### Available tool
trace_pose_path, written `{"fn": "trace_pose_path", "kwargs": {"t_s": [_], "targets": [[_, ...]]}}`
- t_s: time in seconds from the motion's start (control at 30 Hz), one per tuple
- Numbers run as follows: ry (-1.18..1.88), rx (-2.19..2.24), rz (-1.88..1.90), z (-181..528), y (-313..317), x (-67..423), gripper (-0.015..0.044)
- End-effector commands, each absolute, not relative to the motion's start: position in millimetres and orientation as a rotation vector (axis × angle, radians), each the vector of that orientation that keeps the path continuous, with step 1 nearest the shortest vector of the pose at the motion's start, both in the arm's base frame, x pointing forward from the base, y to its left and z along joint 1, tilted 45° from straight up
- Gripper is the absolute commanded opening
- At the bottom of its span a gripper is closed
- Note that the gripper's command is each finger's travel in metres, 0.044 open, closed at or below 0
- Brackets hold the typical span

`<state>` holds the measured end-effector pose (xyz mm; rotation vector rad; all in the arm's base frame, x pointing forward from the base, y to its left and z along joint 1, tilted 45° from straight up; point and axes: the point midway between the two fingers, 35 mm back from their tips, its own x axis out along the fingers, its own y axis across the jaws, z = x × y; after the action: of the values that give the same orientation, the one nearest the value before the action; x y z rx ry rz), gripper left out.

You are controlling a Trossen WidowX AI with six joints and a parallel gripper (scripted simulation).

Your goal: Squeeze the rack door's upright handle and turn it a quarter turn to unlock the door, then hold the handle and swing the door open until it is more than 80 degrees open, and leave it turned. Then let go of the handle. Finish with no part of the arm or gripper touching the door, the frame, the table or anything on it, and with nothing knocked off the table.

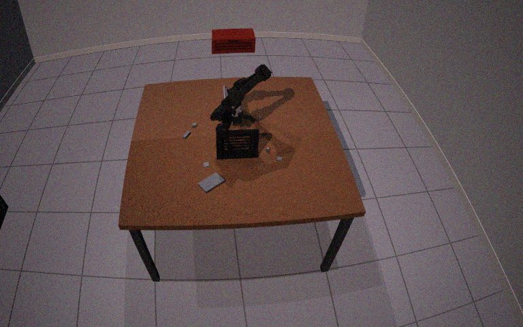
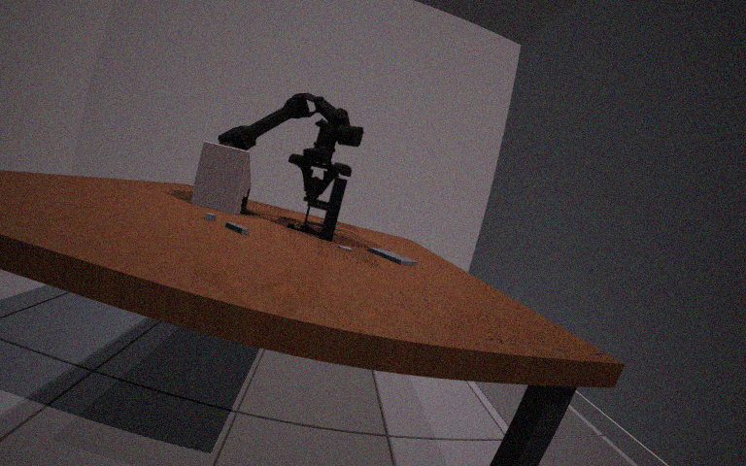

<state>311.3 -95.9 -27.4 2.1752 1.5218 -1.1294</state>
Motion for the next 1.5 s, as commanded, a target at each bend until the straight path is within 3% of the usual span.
{"fn": "trace_pose_path", "kwargs": {"t_s": [0.0, 0.7, 1.47], "targets": [[1.525, 2.181, -1.132, -27.4, -94.7, 311.3, 0.0298], [1.586, 1.491, -0.249, -27.4, -94.7, 311.3, 0.0298], [1.323, 0.582, 0.581, -27.4, -94.7, 311.3, 0.0298]]}}
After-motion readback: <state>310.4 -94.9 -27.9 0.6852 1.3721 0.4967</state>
